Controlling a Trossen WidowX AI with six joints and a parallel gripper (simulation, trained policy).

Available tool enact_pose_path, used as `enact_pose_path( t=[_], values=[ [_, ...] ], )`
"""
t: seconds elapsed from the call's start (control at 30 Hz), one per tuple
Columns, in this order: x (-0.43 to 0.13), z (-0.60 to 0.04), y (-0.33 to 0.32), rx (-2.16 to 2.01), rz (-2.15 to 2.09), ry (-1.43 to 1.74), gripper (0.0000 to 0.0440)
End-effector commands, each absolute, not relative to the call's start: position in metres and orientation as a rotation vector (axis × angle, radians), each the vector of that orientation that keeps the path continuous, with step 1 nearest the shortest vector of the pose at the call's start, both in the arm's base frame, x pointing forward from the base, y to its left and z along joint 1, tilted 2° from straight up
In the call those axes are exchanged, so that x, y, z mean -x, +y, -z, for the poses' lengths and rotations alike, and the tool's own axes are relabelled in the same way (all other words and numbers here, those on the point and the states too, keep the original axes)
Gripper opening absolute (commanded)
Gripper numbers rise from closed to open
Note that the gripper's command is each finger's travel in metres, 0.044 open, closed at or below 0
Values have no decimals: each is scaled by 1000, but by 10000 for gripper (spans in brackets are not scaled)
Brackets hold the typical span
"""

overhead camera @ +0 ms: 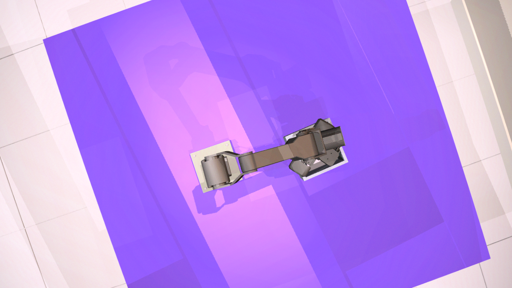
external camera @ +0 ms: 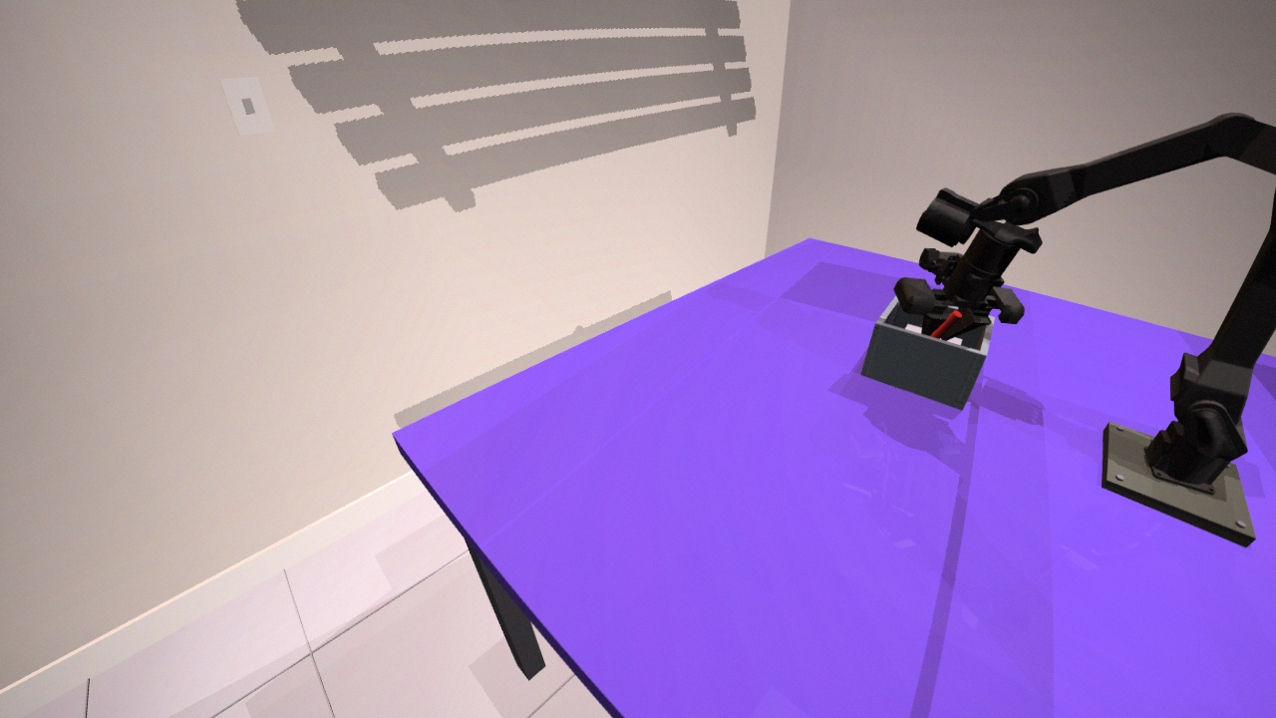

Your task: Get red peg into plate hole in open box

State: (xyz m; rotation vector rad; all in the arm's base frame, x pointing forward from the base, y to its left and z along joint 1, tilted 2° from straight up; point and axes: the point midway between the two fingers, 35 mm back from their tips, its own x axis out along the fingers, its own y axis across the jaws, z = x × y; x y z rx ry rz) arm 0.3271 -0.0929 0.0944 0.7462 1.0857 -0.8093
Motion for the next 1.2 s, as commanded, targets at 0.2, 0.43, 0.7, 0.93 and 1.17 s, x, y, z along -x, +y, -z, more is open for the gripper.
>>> enact_pose_path(
  t=[0.2,0.43,0.7,0.93,1.17],
  values=[
    [-335,-104,-91,-669,780,1139,144],
    [-340,-113,-91,-621,752,1162,143],
    [-348,-117,-100,-572,742,1182,148],
    [-358,-118,-110,-549,736,1202,146],
    [-364,-116,-121,-536,740,1225,147]
  ],
)
